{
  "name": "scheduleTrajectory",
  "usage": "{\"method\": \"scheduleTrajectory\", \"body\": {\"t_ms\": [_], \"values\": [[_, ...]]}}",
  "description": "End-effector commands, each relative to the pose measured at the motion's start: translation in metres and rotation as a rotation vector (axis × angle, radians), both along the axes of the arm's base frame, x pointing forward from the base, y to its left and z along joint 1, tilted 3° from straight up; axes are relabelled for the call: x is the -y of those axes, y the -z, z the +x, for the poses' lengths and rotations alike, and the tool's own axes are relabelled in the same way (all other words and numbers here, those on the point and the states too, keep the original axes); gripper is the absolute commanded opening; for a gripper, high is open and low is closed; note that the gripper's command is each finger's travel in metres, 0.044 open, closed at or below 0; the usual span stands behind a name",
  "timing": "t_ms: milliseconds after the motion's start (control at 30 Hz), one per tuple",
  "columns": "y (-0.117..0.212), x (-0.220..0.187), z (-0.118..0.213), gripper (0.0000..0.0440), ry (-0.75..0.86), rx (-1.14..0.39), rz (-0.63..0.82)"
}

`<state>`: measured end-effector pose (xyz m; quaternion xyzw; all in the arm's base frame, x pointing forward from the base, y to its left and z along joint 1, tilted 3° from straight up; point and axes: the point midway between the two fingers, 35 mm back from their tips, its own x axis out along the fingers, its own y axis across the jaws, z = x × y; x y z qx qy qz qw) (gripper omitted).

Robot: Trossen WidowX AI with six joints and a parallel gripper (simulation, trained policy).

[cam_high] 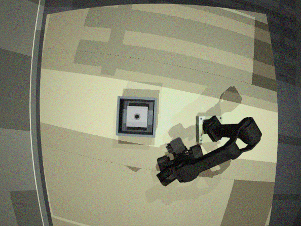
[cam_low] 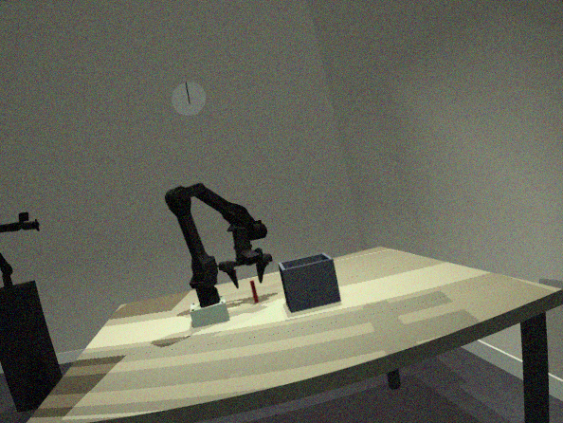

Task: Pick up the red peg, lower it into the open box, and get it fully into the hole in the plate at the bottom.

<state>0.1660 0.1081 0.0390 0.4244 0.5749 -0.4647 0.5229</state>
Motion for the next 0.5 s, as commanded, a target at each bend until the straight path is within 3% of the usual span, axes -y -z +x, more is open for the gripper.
{"method": "scheduleTrajectory", "body": {"t_ms": [0,133,467], "values": [[0.008,0.002,0.0,0.0422,0.006,0.005,-0.013],[0.018,0.003,0.001,0.0386,0.007,0.015,-0.019],[0.037,-0.006,0.01,0.0142,-0.03,0.033,0.001]]}}
